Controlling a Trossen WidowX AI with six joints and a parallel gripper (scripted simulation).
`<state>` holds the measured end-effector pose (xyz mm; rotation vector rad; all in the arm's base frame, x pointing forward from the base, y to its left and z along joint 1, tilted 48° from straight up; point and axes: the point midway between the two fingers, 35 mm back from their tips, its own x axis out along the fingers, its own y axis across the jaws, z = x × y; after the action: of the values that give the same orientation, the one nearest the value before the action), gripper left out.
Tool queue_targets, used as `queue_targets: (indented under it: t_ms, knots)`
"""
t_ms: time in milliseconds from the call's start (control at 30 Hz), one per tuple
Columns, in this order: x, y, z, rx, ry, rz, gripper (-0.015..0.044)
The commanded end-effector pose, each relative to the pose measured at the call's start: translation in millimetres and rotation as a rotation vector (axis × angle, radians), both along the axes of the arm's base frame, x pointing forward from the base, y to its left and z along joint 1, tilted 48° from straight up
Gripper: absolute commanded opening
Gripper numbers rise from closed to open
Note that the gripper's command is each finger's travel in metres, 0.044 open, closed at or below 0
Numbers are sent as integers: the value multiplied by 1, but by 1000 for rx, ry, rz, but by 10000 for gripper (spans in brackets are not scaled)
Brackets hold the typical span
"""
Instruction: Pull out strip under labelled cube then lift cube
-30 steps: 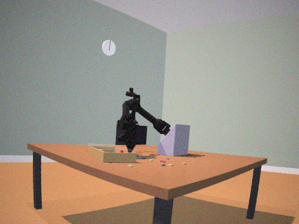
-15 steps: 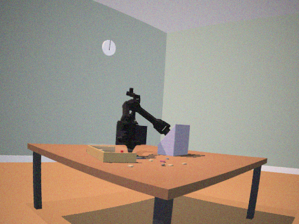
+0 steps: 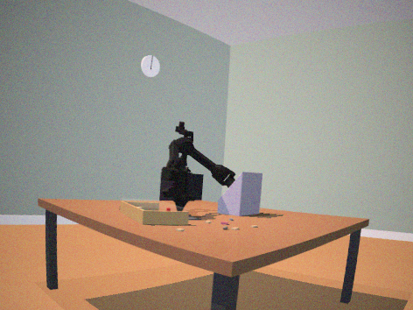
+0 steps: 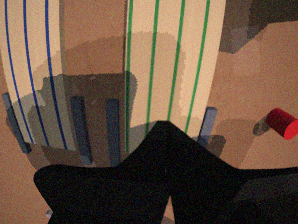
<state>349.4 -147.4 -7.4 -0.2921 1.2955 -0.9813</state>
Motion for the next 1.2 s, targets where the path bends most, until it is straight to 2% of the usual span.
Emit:
queue_targets:
  t_ms: [0, 433, 1167]
  knots:
    - [0, -1, 0, -4, 2, 2, 0]
    - [-1, -1, -2, -4, 2, 2, 0]
    - [-32, 10, -14, -4, 4, 2, 0]
